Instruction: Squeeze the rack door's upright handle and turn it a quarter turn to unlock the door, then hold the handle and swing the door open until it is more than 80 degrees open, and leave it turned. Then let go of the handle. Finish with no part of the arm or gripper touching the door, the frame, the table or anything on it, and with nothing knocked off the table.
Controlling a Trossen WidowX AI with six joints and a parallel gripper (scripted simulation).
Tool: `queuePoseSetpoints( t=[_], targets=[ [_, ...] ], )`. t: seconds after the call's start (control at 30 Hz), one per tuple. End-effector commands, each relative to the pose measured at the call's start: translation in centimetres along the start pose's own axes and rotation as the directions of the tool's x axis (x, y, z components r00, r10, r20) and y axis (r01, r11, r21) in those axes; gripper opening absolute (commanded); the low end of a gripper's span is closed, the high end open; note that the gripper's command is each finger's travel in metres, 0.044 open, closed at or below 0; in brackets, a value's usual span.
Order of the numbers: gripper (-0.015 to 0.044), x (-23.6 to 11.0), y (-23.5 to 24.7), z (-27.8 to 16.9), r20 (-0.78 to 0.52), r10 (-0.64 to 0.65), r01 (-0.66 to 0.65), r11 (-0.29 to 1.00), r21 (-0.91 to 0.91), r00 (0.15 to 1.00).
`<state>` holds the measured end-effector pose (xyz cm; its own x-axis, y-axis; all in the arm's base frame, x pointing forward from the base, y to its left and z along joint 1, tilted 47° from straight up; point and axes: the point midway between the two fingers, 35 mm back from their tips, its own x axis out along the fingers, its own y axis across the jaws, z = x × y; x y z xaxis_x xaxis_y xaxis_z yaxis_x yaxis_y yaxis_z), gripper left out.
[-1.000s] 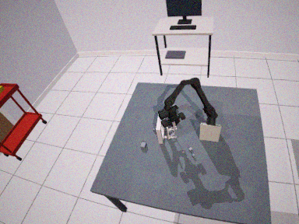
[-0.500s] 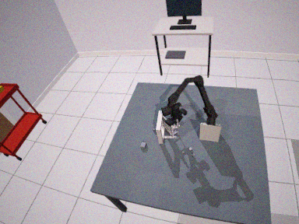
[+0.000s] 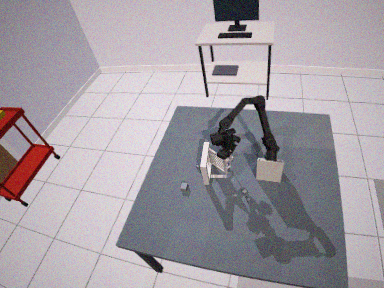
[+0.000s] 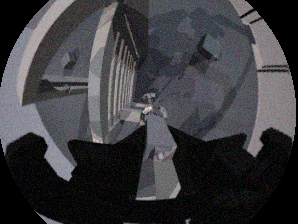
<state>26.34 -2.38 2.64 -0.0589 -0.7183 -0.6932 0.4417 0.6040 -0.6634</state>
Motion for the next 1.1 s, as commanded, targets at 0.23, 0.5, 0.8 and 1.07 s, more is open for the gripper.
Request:
queuePoseSetpoints(
  t=[0.23, 0.5, 0.8, 1.07],
  targets=[
    [0.0015, 0.1, -2.1, 0.7, 0.005, -0.002, 0.003, 0.984, -0.179, 1.0],
    [0.0015, 0.0, -3.5, 1.4, 0.006, -0.003, 0.004, 0.955, -0.295, 1.0],
    [0.0015, 0.0, -5.0, 2.3, 0.006, -0.003, 0.006, 0.908, -0.42, 1.0],
    [0.0015, 0.0, -6.2, 3.3, 0.006, -0.004, 0.007, 0.853, -0.522, 1.0]
  ],
)
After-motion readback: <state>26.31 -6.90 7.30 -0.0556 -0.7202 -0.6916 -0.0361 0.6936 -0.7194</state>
